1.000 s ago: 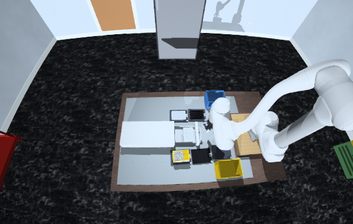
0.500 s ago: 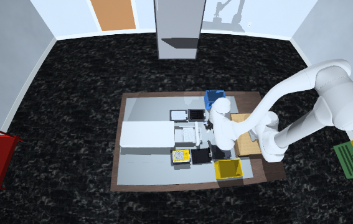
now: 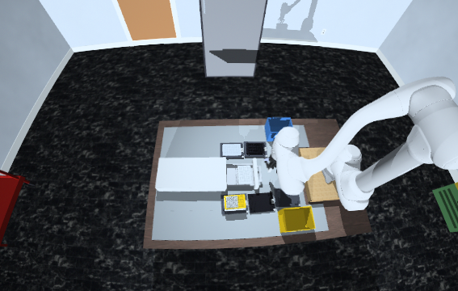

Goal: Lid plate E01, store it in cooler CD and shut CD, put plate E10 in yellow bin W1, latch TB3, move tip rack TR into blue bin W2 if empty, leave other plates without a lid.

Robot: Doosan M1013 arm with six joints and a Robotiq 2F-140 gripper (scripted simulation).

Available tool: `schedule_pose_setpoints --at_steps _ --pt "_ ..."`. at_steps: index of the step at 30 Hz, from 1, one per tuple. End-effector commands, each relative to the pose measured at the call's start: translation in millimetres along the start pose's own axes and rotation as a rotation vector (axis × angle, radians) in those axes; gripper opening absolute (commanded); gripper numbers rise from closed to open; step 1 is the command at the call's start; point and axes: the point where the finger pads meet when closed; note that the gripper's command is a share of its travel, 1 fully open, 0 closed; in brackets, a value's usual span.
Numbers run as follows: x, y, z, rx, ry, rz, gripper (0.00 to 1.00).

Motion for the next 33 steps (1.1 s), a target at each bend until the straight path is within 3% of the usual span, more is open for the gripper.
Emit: schedule_pose_setpoints --at_steps 1,11,33 --pt "0 -0.1 0 0.000 0.000 0.000 0.00" --pt "0 -0.1 0 0.000 0.000 0.000 0.00" --pt "0 26.6 0 0.000 0.000 0.000 0.00"
Point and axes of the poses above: the point where the finger pads meet when closed, its own y axis out along the fingers, its own z axis across the jaws, x = y × z, and after that the axes turned 5 degrees about y, right-handed
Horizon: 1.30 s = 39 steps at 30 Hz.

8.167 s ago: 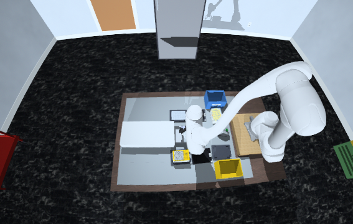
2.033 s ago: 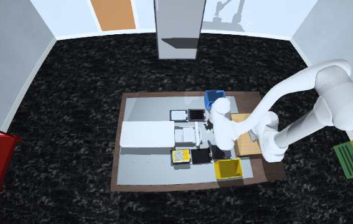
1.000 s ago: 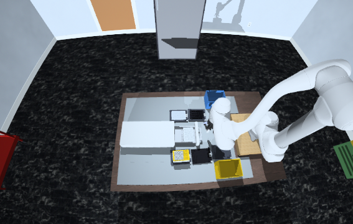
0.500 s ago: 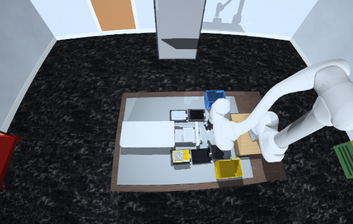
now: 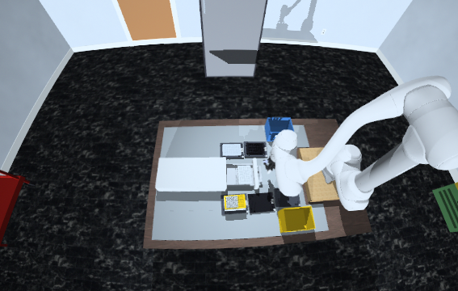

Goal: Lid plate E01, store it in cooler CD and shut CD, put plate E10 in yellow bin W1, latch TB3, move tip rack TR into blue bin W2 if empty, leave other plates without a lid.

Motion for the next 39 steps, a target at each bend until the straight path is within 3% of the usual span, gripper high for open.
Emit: schedule_pose_setpoints --at_steps 1,39 --pt "0 3.5 0 0.000 0.000 0.000 0.00" --pt "0 48.8 0 0.000 0.000 0.000 0.00"
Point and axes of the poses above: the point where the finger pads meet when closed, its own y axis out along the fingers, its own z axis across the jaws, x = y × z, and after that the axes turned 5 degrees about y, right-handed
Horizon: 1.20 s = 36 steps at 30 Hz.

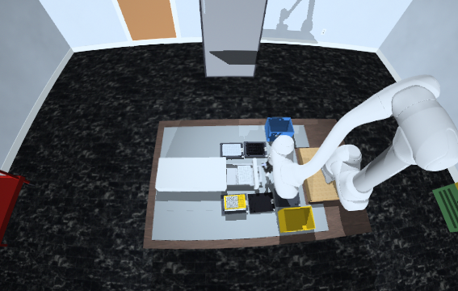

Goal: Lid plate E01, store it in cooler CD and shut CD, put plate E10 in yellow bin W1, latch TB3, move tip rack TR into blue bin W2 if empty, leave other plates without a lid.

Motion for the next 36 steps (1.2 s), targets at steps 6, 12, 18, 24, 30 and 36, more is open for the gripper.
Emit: schedule_pose_setpoints --at_steps 6,12,18,24,30,36 --pt "0 7.5 0 0.000 0.000 0.000 0.00" --pt "0 15.5 0 0.000 0.000 0.000 0.00" --pt "0 18.8 0 0.000 0.000 0.000 0.00" --pt "0 18.8 0 0.000 0.000 0.000 0.00" --pt "0 18.8 0 0.000 0.000 0.000 0.00" --pt "0 18.8 0 0.000 0.000 0.000 0.00"
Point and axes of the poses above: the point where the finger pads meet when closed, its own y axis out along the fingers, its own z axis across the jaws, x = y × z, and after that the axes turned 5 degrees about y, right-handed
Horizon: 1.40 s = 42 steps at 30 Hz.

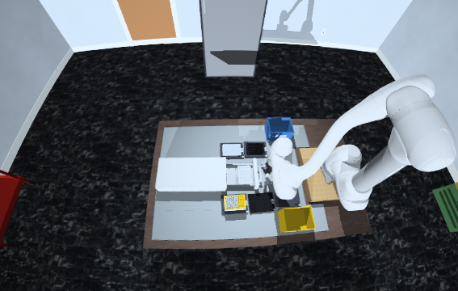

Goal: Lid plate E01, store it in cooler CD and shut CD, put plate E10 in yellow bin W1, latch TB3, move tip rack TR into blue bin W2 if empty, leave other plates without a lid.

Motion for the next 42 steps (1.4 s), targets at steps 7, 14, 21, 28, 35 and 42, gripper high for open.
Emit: schedule_pose_setpoints --at_steps 7,14,21,28,35,42 --pt "0 -0.1 0 0.000 0.000 0.000 0.00" --pt "0 -0.1 0 0.000 0.000 0.000 0.00" --pt "0 -0.1 0 0.000 0.000 0.000 0.00" --pt "-1 -0.1 8 0.000 0.000 0.000 0.00" --pt "-2 -0.1 17 0.000 0.000 0.000 0.00" --pt "-2 -0.1 24 0.000 0.000 0.000 0.00"
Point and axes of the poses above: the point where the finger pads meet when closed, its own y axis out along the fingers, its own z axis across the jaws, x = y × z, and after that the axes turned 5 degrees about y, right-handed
